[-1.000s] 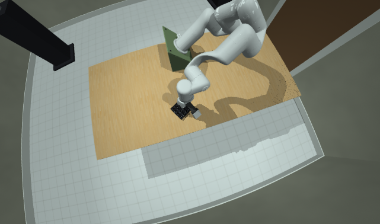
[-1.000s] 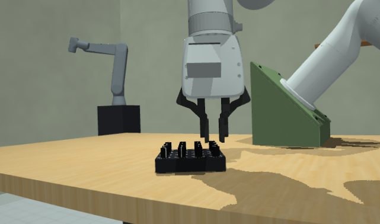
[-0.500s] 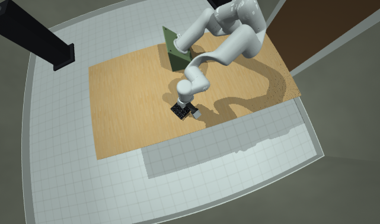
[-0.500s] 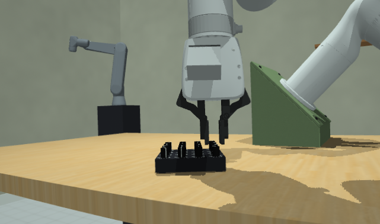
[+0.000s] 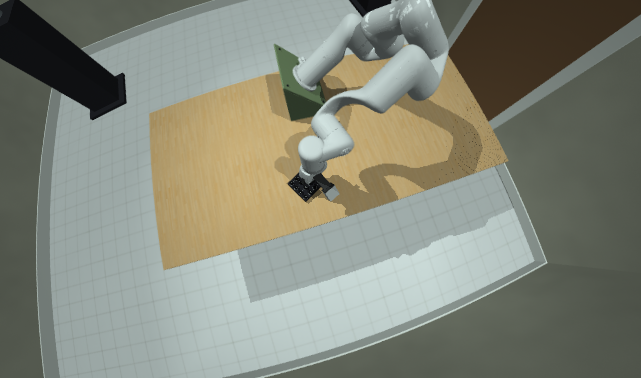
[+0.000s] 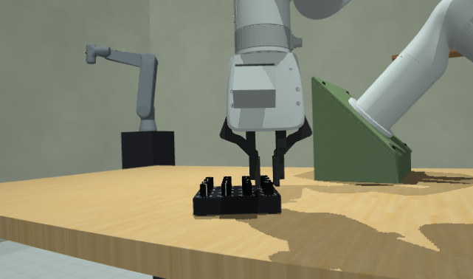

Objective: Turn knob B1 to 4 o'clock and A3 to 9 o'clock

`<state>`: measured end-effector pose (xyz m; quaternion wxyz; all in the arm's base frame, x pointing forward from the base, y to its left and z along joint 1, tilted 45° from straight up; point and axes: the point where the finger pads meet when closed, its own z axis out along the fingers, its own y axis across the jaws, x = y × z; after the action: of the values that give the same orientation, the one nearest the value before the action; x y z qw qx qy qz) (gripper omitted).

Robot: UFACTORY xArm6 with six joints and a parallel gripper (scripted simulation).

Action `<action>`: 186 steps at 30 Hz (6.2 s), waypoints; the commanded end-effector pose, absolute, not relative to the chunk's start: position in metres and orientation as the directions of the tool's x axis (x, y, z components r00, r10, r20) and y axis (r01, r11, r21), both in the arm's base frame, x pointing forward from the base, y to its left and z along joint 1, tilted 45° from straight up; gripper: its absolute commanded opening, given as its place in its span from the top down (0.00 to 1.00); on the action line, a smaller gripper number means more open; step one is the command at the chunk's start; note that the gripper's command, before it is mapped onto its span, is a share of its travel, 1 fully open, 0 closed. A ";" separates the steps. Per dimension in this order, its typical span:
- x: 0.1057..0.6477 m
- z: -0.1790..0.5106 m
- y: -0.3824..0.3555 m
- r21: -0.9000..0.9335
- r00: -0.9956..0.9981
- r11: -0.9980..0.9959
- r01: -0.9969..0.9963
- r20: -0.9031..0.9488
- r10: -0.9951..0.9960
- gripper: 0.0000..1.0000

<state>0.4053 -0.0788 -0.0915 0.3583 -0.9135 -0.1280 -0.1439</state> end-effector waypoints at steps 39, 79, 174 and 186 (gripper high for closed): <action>0.406 -0.091 -0.080 -0.616 0.925 -0.712 0.337 0.357 0.130 0.92; 0.406 -0.091 -0.080 -0.612 0.922 -0.711 0.346 0.363 0.137 0.92; 0.406 -0.091 -0.080 0.358 -0.339 0.131 0.924 0.615 0.712 0.92; 0.406 -0.091 -0.080 0.400 -0.402 0.180 0.899 0.589 0.701 0.92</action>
<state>0.4054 -0.0784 -0.0919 0.1402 -0.5315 -0.7540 -0.3597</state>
